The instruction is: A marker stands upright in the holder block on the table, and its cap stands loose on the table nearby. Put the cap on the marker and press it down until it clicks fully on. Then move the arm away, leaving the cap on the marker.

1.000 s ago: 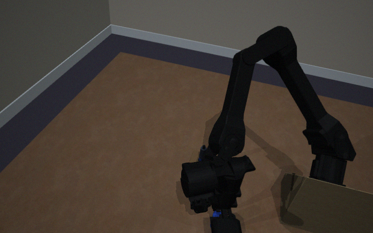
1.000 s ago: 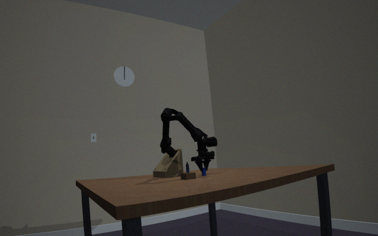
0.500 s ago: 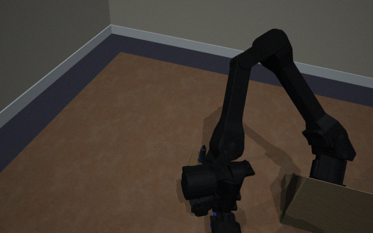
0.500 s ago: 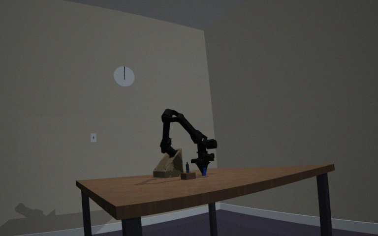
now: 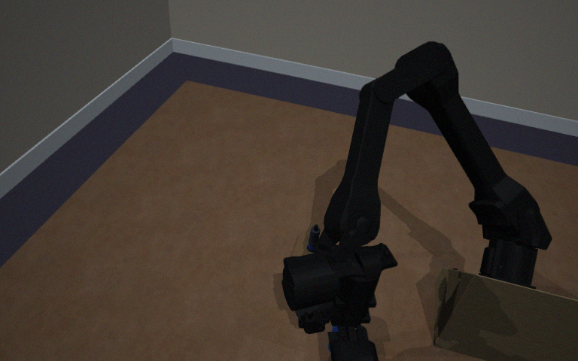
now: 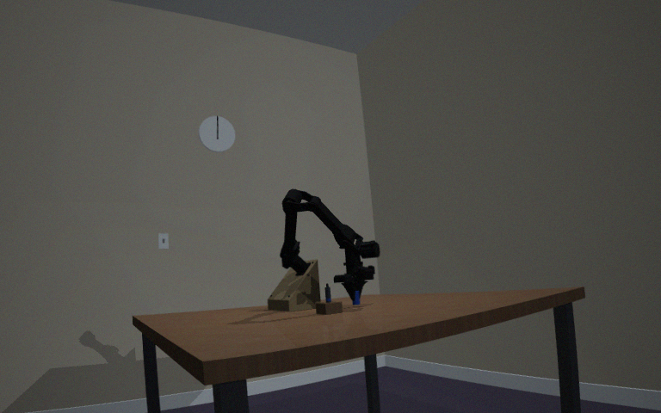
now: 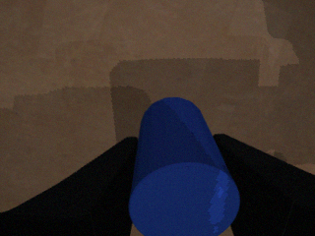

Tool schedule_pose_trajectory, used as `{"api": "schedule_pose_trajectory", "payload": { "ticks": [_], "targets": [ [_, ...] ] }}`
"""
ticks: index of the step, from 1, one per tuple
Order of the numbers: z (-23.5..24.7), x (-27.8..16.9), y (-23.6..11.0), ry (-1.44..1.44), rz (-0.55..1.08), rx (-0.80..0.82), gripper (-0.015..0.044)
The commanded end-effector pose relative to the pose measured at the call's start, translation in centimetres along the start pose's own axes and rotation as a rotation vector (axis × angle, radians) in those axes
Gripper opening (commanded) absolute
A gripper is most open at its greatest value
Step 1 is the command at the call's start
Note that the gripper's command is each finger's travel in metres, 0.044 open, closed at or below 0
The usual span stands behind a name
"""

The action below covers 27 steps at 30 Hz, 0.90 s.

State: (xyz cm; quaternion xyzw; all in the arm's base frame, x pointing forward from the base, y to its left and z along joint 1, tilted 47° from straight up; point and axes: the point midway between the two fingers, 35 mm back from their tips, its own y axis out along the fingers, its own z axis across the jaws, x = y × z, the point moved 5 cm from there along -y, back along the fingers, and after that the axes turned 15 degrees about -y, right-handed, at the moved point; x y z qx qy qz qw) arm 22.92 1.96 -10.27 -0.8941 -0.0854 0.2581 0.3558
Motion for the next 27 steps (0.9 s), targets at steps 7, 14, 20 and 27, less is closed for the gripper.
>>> {"api": "schedule_pose_trajectory", "payload": {
  "ticks": [7, 14, 20, 27],
  "targets": [
    [-0.1, 0.3, -3.0, 0.007, -0.011, 0.004, 0.0000],
    [-0.1, 0.1, -4.8, 0.011, -0.009, 0.003, 0.0000],
    [-1.2, 0.4, -5.4, 0.010, -0.011, 0.005, 0.0000],
    [-4.4, 0.9, -6.6, 0.009, -0.016, 0.010, 0.0000]
  ]
}}
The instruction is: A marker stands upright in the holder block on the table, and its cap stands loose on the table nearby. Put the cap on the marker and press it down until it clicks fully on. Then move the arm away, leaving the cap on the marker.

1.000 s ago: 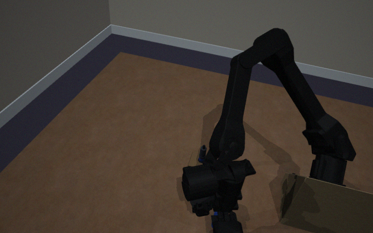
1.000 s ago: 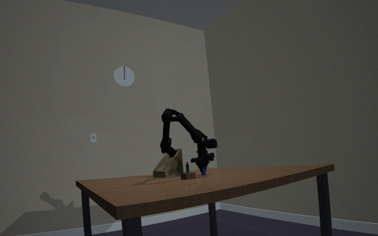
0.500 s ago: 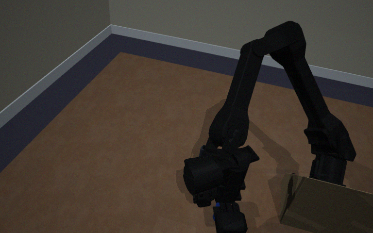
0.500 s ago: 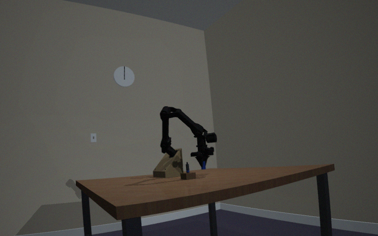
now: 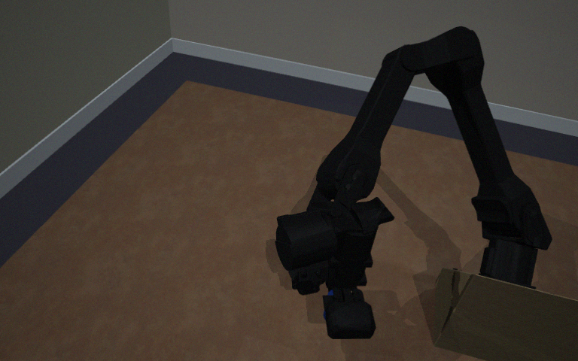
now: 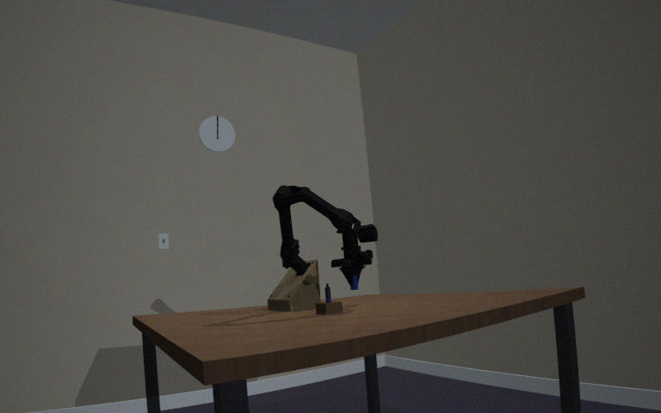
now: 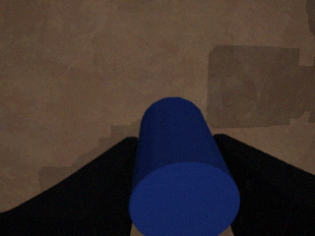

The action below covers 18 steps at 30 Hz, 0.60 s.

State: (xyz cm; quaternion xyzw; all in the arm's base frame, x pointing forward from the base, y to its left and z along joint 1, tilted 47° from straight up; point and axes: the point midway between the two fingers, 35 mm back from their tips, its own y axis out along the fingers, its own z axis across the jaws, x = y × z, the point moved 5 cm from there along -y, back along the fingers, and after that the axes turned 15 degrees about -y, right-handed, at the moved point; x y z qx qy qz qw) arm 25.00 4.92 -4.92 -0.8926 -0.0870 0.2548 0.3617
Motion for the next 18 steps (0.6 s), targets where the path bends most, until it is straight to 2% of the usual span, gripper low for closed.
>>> {"api": "schedule_pose_trajectory", "payload": {
  "ticks": [1, 18],
  "targets": [
    [-2.2, 0.3, -0.9, 0.004, -0.008, 0.000, 0.0000],
    [-10.5, -0.7, -3.6, 0.004, -0.009, -0.002, 0.0000]
  ]
}}
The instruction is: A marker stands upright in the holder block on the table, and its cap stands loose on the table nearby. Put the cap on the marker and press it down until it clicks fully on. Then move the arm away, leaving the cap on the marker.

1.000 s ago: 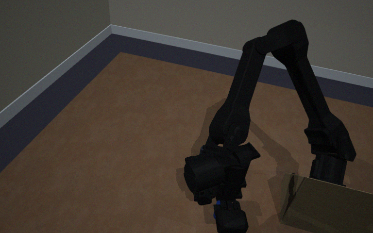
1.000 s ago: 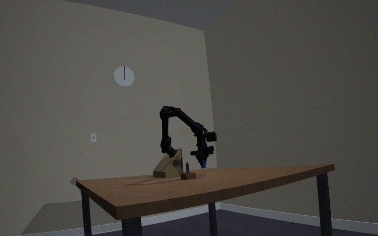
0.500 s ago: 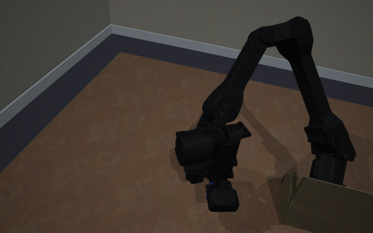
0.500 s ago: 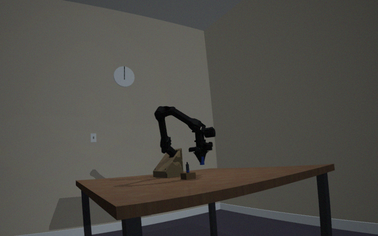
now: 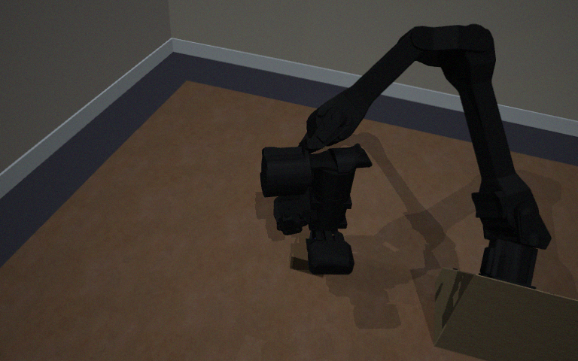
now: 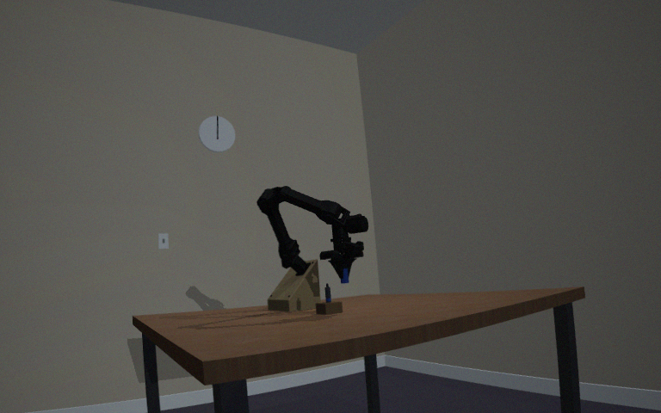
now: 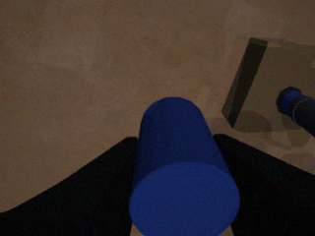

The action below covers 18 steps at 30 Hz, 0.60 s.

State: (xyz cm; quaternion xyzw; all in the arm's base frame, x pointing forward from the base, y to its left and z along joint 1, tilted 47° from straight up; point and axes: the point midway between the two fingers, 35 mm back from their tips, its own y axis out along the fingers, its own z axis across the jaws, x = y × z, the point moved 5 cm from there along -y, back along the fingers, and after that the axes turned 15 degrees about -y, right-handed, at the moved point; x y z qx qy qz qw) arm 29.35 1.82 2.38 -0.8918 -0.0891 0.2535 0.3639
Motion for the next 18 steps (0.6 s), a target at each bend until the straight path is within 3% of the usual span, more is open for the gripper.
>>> {"api": "schedule_pose_trajectory", "payload": {
  "ticks": [1, 11, 18],
  "targets": [
    [-2.5, -0.6, -0.8, 0.003, -0.002, -0.006, 0.0000],
    [-7.4, -2.6, -2.2, 0.006, 0.006, -0.014, 0.0000],
    [-8.1, -3.0, -2.4, 0.006, 0.008, -0.016, 0.0000]
  ]
}}
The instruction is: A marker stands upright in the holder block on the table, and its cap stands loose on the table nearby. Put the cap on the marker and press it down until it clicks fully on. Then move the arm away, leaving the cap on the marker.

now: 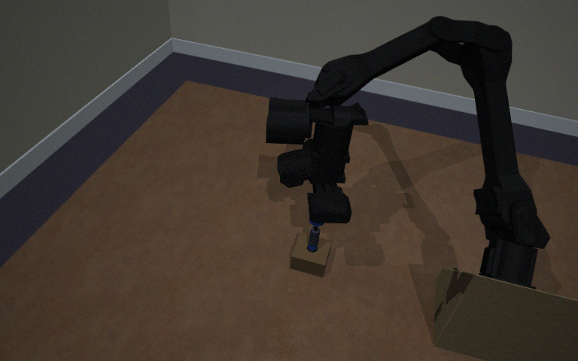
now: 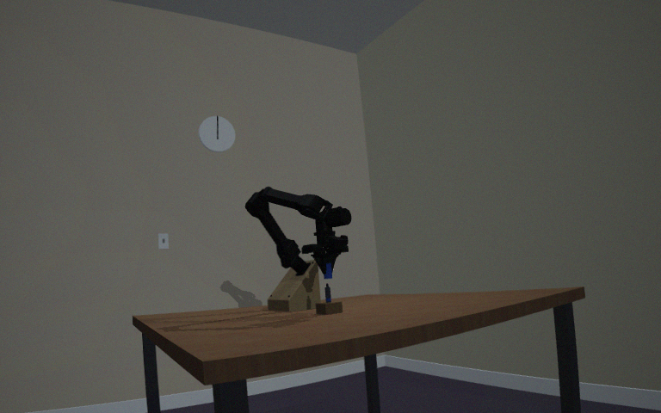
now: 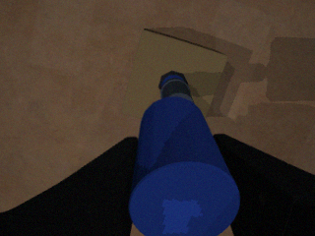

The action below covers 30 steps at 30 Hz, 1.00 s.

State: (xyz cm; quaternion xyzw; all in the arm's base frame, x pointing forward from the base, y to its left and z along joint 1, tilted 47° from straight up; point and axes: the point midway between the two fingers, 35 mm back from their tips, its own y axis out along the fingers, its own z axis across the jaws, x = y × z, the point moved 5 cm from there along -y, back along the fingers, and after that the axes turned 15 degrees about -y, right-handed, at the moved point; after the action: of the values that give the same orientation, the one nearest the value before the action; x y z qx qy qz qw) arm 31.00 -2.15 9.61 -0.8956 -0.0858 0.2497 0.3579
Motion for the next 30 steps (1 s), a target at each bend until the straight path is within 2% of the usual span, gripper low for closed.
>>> {"api": "schedule_pose_trajectory", "payload": {
  "ticks": [1, 30],
  "targets": [
    [-0.5, -0.3, -0.1, -0.004, 0.001, -0.003, 0.0000],
    [-0.5, -0.2, 4.1, -0.004, 0.000, -0.003, 0.0000]
  ]
}}
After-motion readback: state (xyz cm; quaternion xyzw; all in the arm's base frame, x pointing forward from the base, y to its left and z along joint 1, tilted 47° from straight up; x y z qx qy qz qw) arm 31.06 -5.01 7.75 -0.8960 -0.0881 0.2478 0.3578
